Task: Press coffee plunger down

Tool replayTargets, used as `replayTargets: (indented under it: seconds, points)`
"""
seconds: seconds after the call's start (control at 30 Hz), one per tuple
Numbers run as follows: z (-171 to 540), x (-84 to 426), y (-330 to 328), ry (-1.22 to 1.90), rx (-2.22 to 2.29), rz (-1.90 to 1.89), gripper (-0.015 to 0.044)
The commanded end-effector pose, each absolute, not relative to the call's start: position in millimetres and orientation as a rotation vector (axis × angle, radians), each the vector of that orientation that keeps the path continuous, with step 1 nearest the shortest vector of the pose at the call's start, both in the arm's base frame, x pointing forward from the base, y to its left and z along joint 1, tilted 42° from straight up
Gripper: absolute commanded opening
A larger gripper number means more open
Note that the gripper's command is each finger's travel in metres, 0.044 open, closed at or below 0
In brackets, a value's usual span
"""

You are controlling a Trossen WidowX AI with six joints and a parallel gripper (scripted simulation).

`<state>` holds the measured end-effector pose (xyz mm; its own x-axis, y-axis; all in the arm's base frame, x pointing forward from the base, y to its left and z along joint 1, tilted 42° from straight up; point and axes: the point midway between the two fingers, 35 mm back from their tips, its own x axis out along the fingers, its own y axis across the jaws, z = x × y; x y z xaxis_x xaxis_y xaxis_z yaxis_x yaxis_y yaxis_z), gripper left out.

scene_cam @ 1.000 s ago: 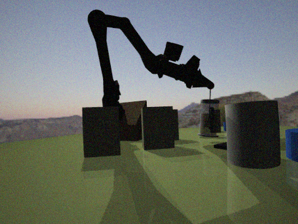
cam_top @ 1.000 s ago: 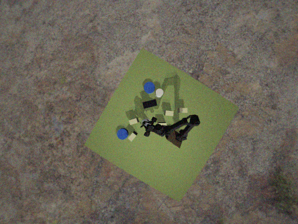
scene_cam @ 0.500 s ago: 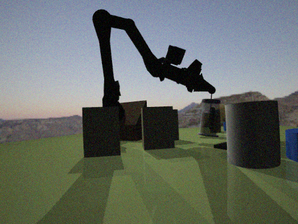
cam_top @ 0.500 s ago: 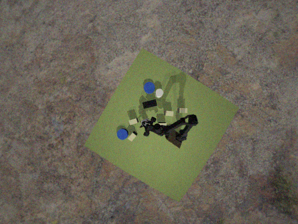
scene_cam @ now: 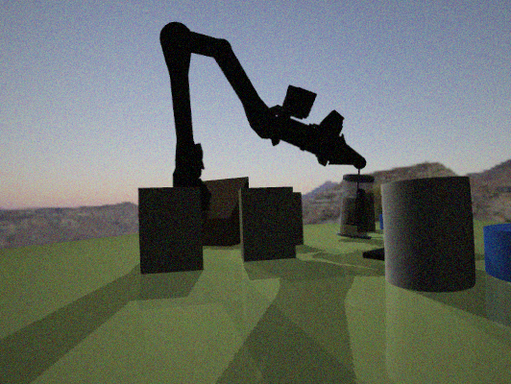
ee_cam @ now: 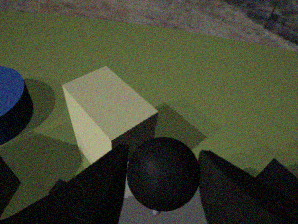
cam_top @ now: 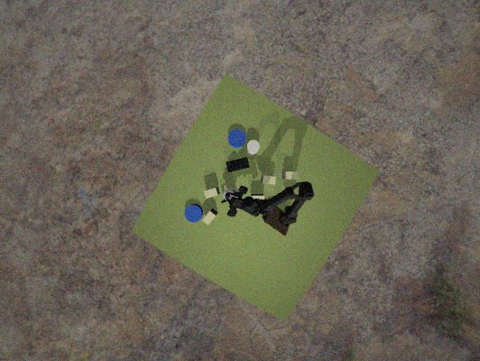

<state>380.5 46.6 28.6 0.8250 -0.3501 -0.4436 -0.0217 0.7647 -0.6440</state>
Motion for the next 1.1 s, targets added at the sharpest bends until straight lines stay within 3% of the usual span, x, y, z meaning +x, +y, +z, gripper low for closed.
replayTargets:
  seconds: [0.0,1.07]
  points:
    - [23.2,379.4,41.8,0.607,-0.696,-0.200,0.0121]
    - [25.9,382.6,45.9,0.593,-0.691,-0.195,0.0121]
